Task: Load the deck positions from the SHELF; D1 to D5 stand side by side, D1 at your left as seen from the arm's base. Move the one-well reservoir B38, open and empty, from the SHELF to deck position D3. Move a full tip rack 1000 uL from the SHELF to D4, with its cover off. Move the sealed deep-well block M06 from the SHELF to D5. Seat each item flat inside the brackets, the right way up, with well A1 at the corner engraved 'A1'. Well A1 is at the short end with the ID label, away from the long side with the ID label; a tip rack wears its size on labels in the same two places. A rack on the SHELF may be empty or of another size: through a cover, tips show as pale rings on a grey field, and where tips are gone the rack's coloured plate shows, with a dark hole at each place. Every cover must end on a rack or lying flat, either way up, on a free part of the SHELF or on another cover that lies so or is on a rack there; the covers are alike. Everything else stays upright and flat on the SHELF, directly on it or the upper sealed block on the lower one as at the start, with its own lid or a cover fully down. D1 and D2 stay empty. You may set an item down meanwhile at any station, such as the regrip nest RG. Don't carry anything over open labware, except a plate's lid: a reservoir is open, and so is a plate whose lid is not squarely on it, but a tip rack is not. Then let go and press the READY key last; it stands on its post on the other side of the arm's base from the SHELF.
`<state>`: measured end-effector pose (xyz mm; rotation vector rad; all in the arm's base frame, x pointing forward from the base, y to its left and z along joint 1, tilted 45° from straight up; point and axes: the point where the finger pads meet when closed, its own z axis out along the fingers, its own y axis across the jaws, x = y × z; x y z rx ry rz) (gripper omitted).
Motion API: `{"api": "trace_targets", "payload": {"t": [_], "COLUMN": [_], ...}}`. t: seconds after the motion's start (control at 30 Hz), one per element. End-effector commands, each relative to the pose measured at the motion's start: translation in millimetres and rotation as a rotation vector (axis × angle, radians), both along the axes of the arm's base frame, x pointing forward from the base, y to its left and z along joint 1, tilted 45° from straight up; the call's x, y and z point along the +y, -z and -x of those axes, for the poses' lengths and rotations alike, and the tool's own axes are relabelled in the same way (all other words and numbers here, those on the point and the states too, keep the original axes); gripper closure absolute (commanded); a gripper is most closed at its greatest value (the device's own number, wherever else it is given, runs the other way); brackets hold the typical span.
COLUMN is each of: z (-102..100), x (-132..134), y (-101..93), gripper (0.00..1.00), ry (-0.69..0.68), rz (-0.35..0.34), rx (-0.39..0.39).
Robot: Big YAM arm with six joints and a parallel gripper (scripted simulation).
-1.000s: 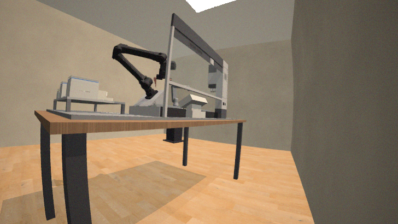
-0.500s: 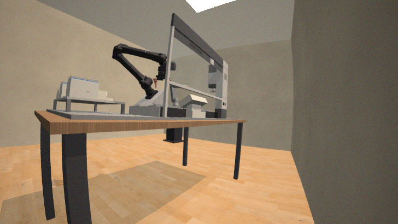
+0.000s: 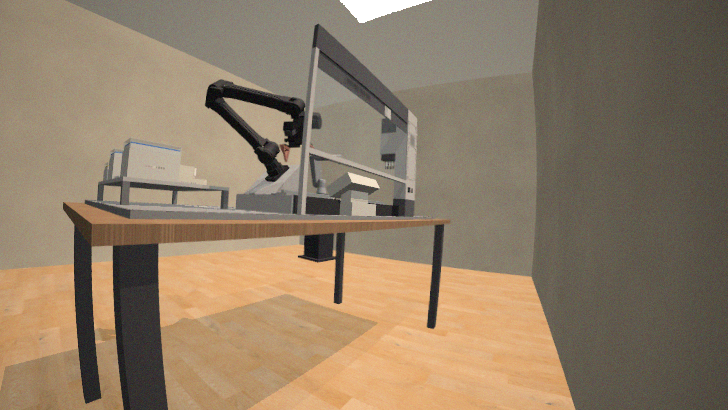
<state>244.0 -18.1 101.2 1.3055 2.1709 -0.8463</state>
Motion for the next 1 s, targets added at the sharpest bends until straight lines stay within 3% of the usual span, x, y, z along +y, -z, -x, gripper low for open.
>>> {"api": "trace_targets", "payload": {"t": [0.0, 0.33, 0.63, 0.73, 0.97], "z": [-9.7, -9.6, -9.4, -16.9, -17.6], "x": [6.7, 6.6, 6.2, -6.9, -25.9], "y": [-3.0, -2.9, -2.8, -27.3, -46.2], "gripper": [0.0, 0.0, 0.0, 0.0, 0.0], "ry": [0.06, 0.201, 0.264, 0.267, 0.267], "rz": [-0.018, -0.035, -0.043, -0.047, -0.043], "rx": [-0.1, -0.241, -0.302, -0.309, -0.31]}}
